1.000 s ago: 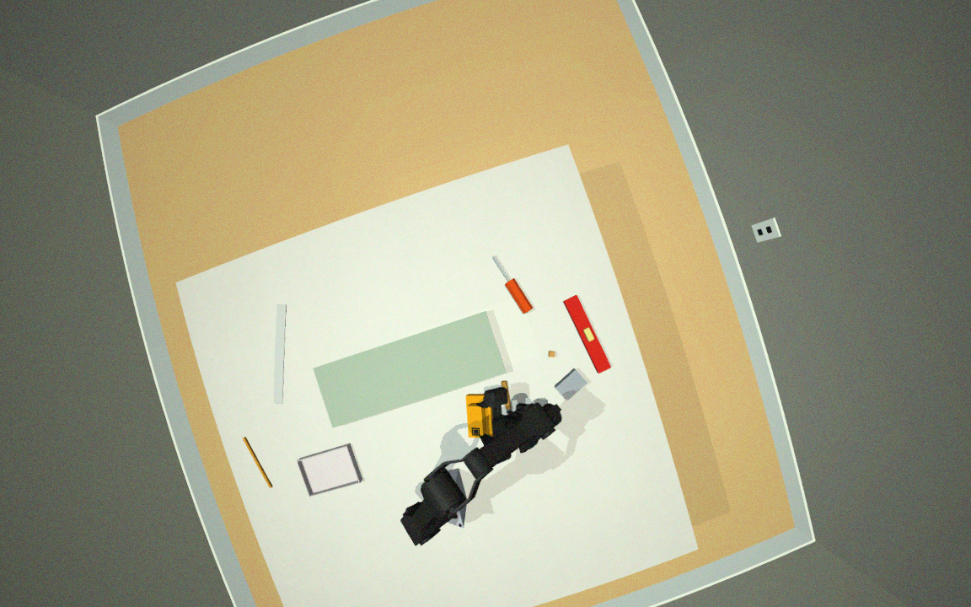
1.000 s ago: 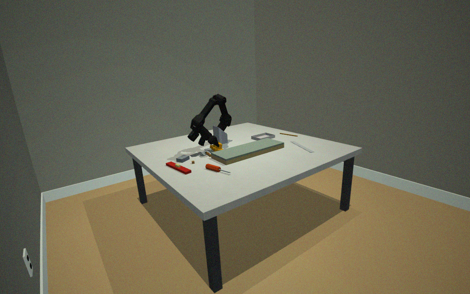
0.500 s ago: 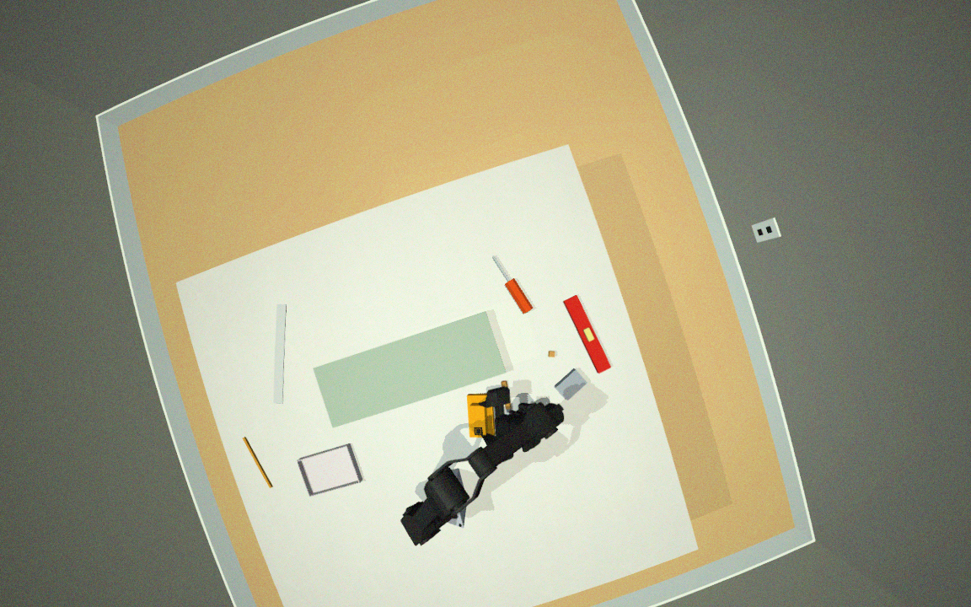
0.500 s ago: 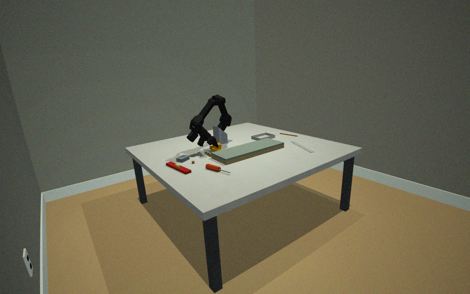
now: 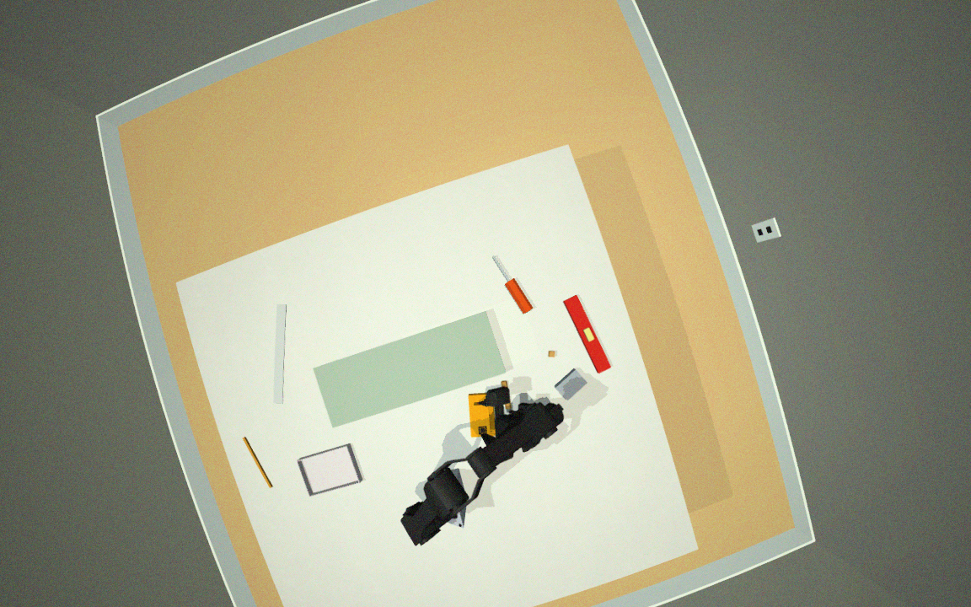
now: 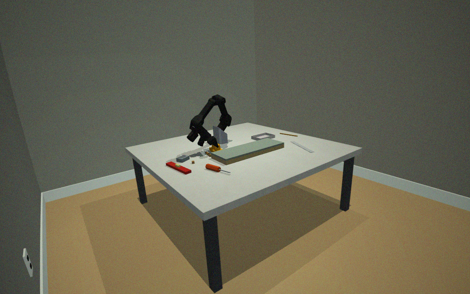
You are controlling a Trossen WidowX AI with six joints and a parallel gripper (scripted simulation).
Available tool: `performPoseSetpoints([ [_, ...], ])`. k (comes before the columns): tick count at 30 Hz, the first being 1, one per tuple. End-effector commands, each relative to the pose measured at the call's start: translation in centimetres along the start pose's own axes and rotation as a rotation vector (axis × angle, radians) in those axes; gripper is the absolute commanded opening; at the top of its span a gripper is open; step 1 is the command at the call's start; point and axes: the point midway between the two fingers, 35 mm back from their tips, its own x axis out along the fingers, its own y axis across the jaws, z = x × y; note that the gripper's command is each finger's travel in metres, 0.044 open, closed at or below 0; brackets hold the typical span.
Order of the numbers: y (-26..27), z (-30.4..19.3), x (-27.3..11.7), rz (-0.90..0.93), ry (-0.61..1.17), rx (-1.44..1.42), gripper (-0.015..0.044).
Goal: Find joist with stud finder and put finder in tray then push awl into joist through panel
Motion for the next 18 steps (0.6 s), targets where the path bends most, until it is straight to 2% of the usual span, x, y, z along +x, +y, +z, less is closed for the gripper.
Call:
performPoseSetpoints([
  [1,0.0,0.0,0.0,0.0,0.0,0.0,0.044],
  [18,0.0,0.0,-1.1,0.0,-0.001,0.0,0.044],
])
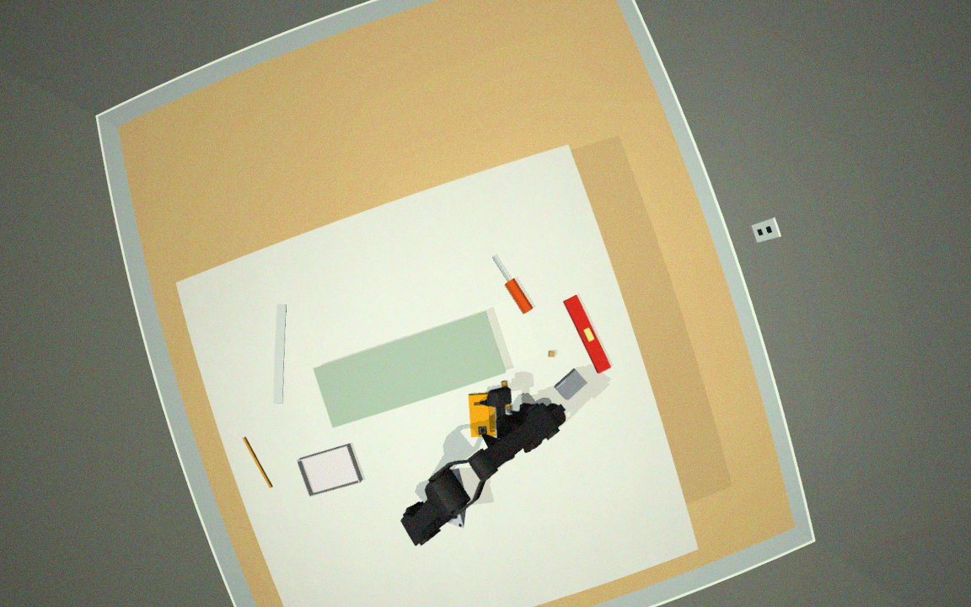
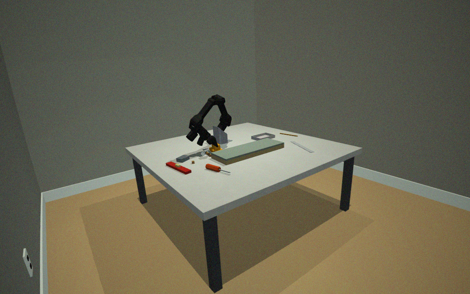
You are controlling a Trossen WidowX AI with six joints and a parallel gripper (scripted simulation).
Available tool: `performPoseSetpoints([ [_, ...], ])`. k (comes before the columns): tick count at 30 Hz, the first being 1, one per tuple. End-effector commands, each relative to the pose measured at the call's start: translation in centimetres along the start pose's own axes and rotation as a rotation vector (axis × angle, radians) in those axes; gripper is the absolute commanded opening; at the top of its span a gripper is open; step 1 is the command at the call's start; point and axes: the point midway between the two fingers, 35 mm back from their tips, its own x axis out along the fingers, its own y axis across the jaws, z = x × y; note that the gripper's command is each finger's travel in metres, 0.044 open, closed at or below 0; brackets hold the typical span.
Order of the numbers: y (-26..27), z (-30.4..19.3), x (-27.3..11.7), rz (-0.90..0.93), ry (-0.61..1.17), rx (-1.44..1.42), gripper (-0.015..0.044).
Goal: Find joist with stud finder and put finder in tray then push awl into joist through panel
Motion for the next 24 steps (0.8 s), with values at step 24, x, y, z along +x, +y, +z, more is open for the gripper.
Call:
performPoseSetpoints([
  [24,-0.3,-4.8,-7.2,0.087,-0.114,0.03,0.044],
])
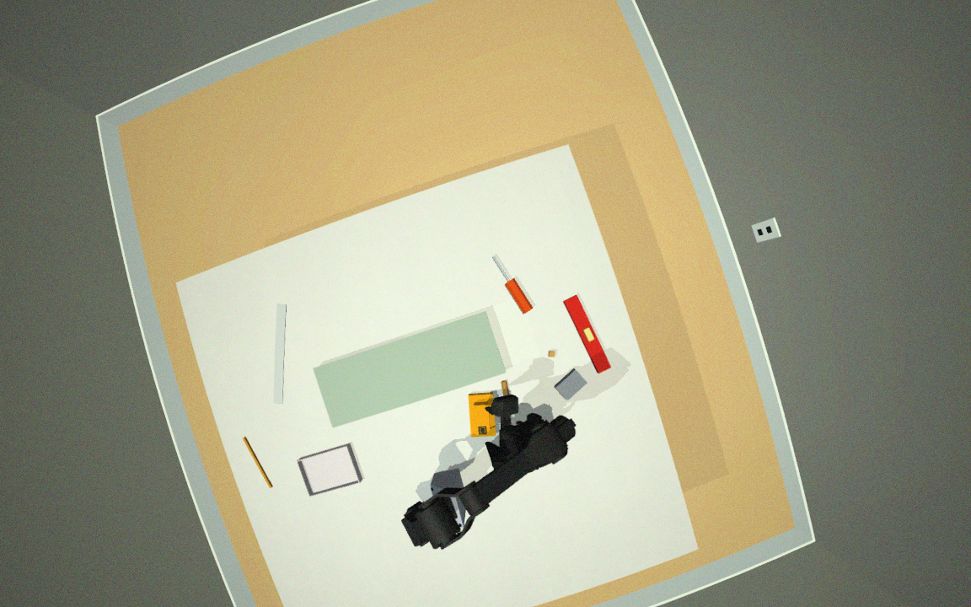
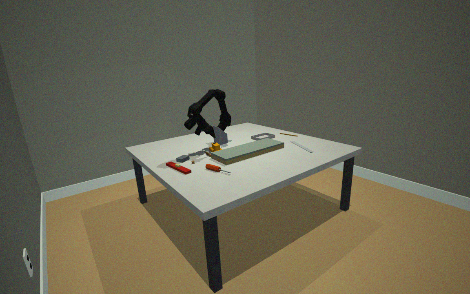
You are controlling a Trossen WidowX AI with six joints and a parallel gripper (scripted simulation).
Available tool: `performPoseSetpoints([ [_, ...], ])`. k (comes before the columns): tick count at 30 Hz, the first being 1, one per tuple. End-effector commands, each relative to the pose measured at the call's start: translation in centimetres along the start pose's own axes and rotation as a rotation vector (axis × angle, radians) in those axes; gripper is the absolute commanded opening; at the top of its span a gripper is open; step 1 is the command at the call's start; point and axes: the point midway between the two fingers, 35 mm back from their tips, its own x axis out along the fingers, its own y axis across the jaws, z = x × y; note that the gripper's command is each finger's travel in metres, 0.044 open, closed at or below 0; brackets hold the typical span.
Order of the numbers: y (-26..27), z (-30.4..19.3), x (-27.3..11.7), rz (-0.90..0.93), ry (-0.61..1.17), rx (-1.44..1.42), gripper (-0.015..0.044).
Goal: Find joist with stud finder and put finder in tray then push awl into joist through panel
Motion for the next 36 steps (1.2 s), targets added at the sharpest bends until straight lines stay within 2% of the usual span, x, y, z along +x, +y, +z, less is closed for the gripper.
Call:
performPoseSetpoints([
  [1,-0.2,-1.3,-1.4,0.02,-0.031,0.012,0.044],
  [4,0.1,-0.4,-0.4,-0.003,-0.03,0.048,0.044],
  [12,-0.1,-0.7,2.1,-0.089,-0.276,0.654,0.044],
  [20,-0.3,-0.7,4.1,0.032,-0.576,1.222,0.044],
  [29,-0.3,-0.8,4.9,0.207,-0.72,1.533,0.044],
  [36,-0.3,-0.8,5.0,0.213,-0.723,1.542,0.044],
])
